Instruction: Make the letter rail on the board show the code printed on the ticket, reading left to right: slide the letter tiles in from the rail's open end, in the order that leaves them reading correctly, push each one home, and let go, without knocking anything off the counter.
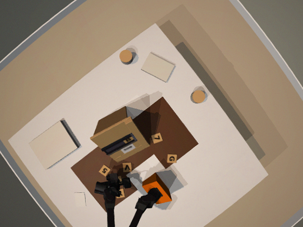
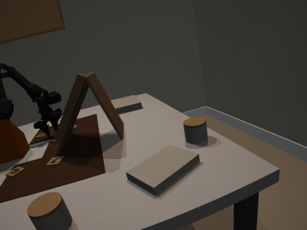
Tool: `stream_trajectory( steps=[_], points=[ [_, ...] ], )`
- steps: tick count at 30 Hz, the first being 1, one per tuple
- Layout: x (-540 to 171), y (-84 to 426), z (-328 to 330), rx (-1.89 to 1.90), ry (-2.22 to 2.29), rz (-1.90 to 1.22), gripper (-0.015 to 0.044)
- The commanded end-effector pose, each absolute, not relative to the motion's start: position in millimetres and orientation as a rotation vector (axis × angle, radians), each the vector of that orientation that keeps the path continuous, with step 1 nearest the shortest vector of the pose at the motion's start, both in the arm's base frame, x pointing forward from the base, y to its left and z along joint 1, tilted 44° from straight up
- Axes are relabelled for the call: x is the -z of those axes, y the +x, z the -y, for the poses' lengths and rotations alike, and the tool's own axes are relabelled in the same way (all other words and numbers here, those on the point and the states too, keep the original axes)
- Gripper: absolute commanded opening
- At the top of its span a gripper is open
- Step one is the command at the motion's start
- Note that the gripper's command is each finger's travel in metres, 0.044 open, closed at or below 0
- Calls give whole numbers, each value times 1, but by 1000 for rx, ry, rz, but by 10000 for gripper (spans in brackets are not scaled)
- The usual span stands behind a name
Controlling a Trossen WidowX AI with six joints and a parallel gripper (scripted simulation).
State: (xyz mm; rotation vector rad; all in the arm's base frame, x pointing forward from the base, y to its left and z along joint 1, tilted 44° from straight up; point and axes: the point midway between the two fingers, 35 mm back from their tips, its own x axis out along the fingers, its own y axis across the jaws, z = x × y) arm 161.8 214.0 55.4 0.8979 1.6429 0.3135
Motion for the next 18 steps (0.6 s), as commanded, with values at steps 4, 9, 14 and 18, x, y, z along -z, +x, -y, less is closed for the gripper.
stream_trajectory(
  steps=[4, 9, 14, 18],
  points=[
    [-53, 162, -214, -304, 900, -1646, 340],
    [-53, 162, -214, -304, 900, -1646, 340],
    [-53, 162, -214, -304, 900, -1646, 268],
    [-53, 162, -215, -304, 900, -1646, 241]
  ],
)
